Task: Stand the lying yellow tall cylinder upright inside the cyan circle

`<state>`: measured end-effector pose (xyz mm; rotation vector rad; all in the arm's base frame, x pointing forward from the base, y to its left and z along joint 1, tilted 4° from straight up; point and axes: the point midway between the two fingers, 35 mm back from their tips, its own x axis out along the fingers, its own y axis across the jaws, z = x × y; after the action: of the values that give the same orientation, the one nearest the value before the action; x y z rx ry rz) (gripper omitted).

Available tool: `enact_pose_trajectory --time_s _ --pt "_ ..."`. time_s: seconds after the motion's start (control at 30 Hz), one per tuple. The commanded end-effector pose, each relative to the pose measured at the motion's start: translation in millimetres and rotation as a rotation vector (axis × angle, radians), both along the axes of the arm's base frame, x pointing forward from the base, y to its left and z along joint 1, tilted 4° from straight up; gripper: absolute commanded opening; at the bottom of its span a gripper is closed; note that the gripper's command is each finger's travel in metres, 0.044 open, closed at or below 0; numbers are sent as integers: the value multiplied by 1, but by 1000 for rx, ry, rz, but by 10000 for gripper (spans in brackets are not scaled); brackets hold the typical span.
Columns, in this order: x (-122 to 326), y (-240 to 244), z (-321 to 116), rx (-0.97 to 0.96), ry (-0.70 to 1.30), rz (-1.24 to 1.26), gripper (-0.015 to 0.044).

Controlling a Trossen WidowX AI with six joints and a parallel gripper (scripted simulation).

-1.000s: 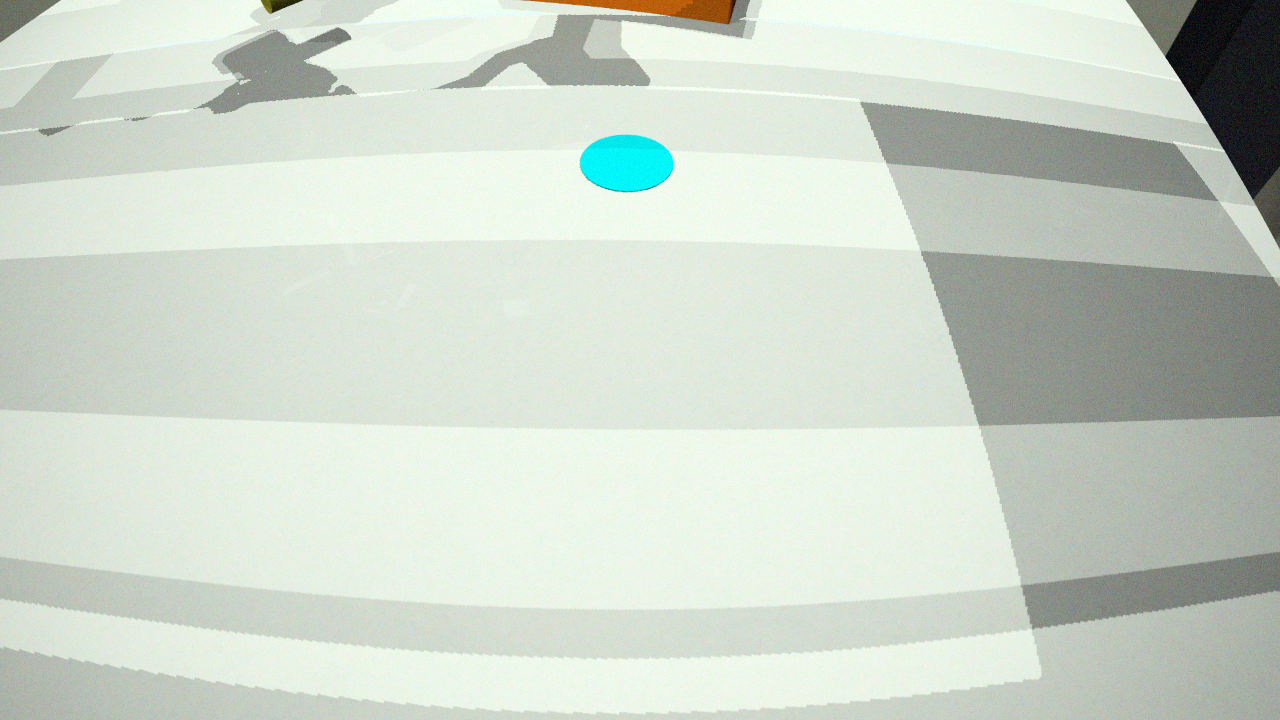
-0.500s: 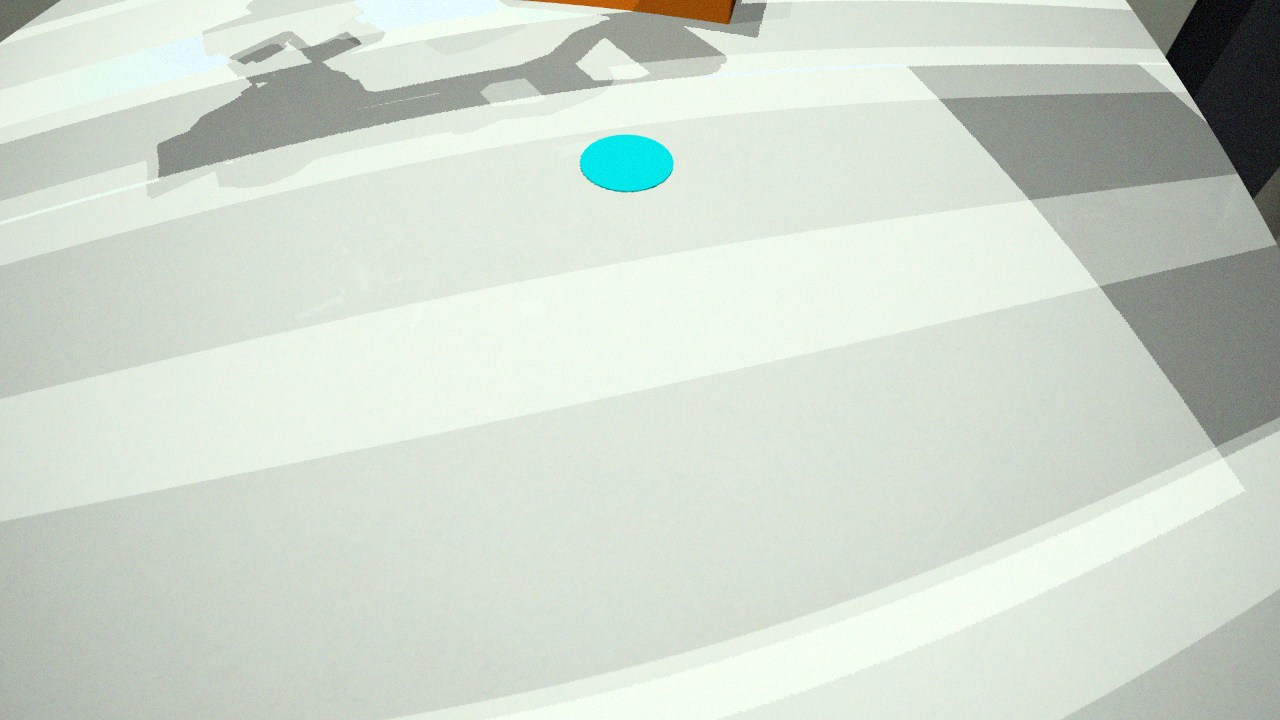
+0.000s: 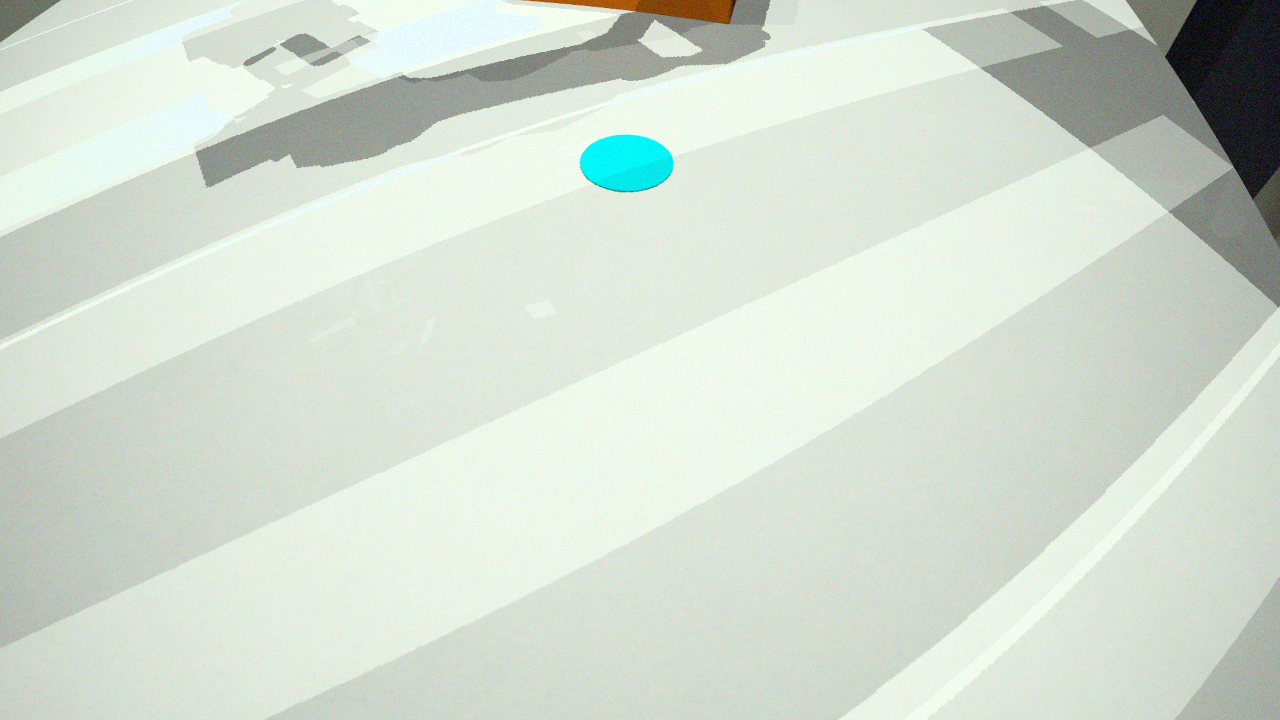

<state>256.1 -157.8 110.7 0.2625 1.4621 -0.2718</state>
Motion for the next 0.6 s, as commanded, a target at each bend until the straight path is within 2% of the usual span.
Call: enact_pose_trajectory --time_s 0.0,0.57 --pt "6 7 1 -5 6 50 105" --pt "34 47 5 -21 12 296 105"
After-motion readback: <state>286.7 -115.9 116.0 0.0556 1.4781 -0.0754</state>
